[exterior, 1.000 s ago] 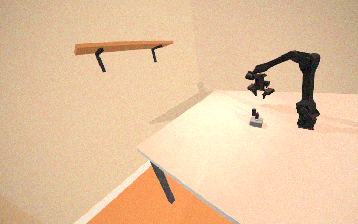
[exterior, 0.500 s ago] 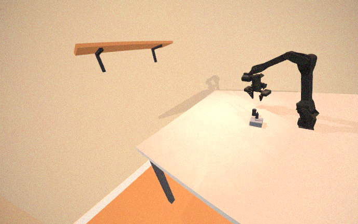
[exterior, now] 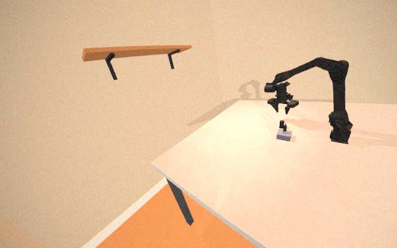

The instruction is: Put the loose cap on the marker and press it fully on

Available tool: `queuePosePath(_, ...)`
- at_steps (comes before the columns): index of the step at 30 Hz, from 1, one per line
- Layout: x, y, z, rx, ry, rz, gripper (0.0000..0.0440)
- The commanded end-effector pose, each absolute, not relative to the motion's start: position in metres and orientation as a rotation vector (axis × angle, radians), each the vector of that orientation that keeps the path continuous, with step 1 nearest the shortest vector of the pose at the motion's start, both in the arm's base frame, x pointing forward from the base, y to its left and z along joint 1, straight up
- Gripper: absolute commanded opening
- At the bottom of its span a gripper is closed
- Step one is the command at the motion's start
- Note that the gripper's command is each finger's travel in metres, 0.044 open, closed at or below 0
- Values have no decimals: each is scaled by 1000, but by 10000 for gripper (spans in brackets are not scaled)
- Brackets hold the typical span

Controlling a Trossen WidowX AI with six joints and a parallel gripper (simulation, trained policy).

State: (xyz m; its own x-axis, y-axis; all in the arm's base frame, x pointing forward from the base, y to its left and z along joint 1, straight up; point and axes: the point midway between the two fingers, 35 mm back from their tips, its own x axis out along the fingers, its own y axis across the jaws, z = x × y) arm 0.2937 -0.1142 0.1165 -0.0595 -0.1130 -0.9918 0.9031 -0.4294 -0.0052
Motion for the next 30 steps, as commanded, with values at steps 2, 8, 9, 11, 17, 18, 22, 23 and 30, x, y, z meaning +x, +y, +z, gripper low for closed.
queuePosePath(2,295,-100,116,1418,942,-1598,310)
queuePosePath(8,295,-79,115,1414,1014,-1575,306)
queuePosePath(9,295,-76,114,1412,1025,-1572,305)
queuePosePath(11,294,-71,114,1408,1048,-1565,304)
queuePosePath(17,291,-58,109,1389,1112,-1551,297)
queuePosePath(18,290,-56,108,1385,1123,-1549,295)
queuePosePath(22,287,-51,103,1368,1161,-1543,289)
queuePosePath(23,286,-50,101,1364,1171,-1541,287)
queuePosePath(30,281,-45,84,1332,1234,-1528,271)
